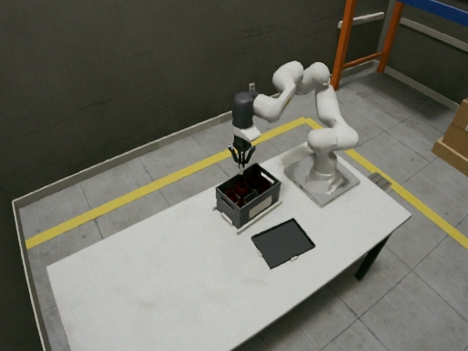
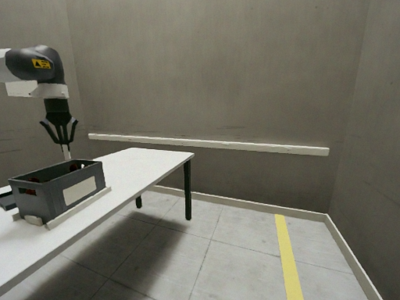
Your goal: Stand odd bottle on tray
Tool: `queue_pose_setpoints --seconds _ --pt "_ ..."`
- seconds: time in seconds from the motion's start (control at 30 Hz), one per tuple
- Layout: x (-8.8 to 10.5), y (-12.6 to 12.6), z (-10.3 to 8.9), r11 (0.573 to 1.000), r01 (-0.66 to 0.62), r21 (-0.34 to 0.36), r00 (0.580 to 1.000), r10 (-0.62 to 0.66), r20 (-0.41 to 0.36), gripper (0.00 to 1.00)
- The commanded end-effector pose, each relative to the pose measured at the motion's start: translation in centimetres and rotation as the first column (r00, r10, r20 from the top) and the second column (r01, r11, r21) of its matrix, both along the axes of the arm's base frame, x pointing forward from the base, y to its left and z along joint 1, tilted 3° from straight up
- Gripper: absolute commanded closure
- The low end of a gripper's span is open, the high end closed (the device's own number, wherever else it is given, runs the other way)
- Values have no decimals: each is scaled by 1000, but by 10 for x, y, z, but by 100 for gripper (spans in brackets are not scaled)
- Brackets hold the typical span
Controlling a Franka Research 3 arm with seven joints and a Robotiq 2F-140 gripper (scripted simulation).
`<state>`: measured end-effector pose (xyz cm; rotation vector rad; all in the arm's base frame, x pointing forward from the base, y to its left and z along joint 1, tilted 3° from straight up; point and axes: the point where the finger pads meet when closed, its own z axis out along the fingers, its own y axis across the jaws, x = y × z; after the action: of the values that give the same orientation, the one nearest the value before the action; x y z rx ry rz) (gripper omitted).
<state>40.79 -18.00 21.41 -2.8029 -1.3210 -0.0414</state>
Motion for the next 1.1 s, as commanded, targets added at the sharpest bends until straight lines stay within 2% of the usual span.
queue_pose_setpoints --seconds 0.0,0.63,0.67,0.77,0.87,1.07 --pt "0 1 1 1000 -5 2 1000 5 0 90" --pt "0 2 1 1000 -5 2 1000 5 0 90" --pt "0 8 2 1000 -5 2 1000 5 0 90" --pt "-5 51 5 1000 -6 3 1000 6 2 90" --pt "-11 82 6 1000 -5 3 1000 5 1 90" --pt "-13 92 6 1000 -5 2 1000 5 0 90"
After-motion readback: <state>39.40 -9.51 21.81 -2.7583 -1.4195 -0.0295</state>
